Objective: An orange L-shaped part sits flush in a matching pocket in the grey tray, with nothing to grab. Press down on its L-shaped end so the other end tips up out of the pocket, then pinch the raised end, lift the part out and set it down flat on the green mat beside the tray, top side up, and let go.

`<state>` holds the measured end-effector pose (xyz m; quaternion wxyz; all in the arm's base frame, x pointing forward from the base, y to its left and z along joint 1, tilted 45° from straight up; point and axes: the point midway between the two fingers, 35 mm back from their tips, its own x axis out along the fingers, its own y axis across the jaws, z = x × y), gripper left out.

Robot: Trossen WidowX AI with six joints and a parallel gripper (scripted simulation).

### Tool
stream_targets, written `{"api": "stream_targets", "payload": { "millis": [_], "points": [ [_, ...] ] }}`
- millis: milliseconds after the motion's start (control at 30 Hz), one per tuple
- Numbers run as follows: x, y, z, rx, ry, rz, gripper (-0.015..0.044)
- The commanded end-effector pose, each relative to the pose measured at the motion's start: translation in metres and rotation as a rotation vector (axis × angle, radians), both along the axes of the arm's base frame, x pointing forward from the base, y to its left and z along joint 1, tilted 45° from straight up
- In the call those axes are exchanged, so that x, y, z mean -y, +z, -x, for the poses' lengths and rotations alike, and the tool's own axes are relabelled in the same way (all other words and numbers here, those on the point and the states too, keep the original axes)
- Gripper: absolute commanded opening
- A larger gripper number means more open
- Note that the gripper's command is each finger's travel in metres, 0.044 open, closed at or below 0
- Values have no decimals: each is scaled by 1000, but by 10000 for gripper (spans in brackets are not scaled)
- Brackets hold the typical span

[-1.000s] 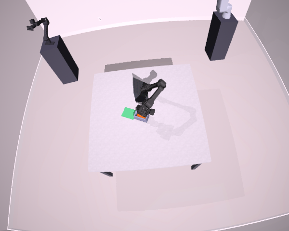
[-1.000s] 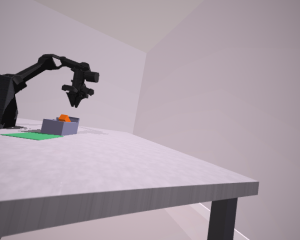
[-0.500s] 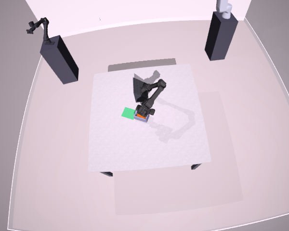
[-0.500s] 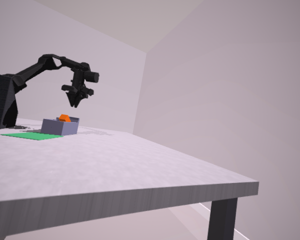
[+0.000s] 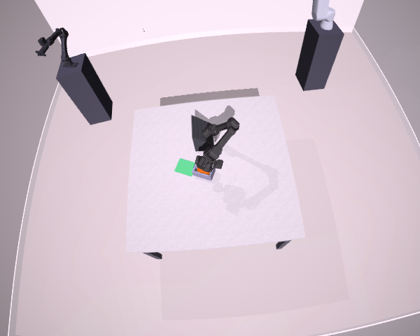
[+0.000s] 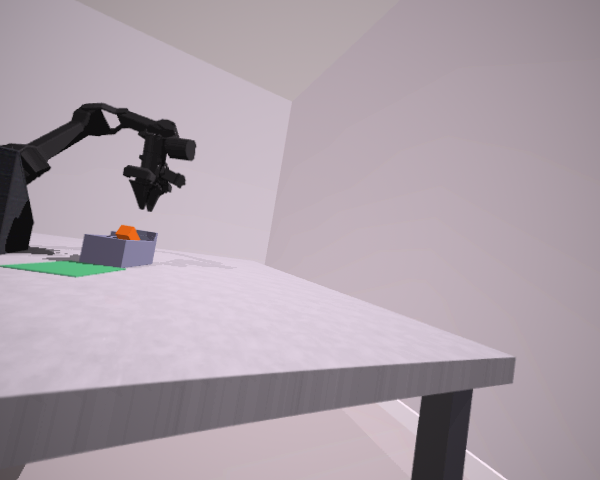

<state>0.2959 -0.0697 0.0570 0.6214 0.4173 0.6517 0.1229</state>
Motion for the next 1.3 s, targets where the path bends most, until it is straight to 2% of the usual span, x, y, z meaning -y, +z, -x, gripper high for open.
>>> {"api": "stream_targets", "payload": {
  "millis": [0, 533, 833, 1267],
  "points": [
    [7, -8, 3, 124, 132, 25, 280],
    [44, -48, 27, 1007, 1044, 167, 280],
    [44, -50, 27, 1016, 1053, 168, 280],
    [20, -74, 23, 1018, 1053, 168, 280]
  ]
}}
